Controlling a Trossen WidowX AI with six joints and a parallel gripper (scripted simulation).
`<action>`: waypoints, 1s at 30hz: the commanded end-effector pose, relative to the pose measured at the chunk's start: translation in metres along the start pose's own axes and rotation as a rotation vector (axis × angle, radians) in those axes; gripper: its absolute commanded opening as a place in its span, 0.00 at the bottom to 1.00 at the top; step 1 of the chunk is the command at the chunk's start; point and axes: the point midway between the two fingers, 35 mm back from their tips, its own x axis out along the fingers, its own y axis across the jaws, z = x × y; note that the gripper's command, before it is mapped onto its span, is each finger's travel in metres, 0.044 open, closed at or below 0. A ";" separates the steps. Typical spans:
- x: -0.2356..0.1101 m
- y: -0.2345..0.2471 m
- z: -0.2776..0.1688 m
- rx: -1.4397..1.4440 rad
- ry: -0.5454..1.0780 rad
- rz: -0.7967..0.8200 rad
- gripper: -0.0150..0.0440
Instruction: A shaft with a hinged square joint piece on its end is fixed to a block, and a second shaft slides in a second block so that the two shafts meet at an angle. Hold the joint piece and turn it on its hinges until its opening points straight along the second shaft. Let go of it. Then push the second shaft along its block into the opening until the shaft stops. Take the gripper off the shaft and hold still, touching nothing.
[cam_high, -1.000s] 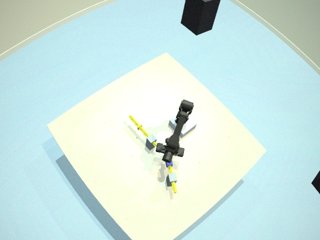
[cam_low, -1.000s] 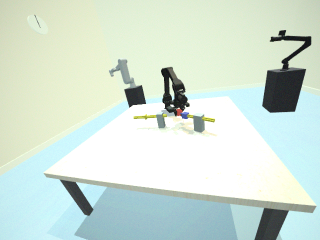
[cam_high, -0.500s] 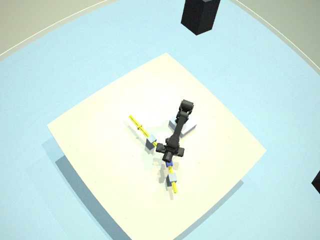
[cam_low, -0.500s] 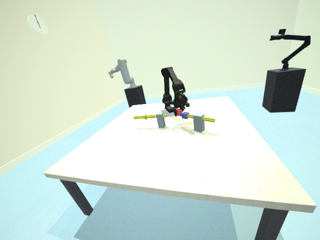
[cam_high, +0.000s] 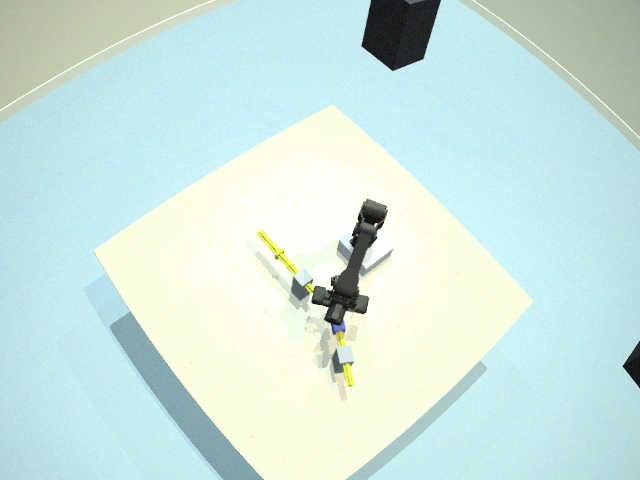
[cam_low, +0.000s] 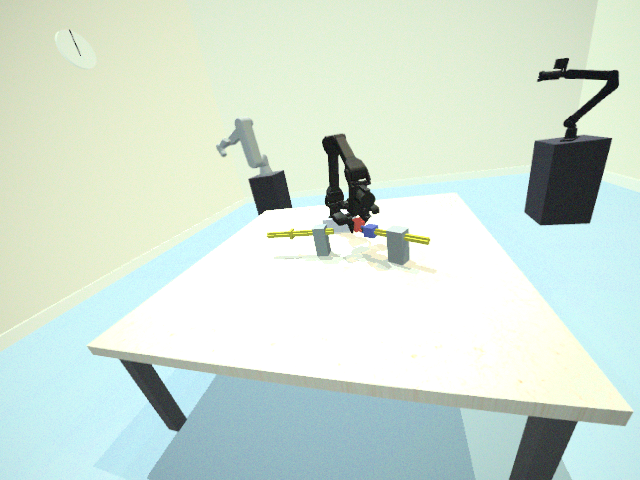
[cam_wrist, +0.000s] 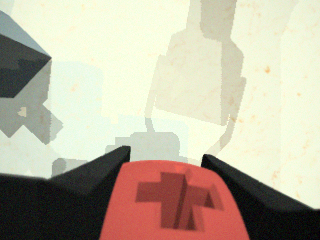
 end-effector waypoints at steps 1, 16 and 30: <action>0.000 0.000 0.000 0.000 0.000 0.000 0.50; 0.000 0.000 0.000 -0.004 0.001 0.001 0.25; 0.003 0.011 -0.001 -0.215 0.064 0.041 0.25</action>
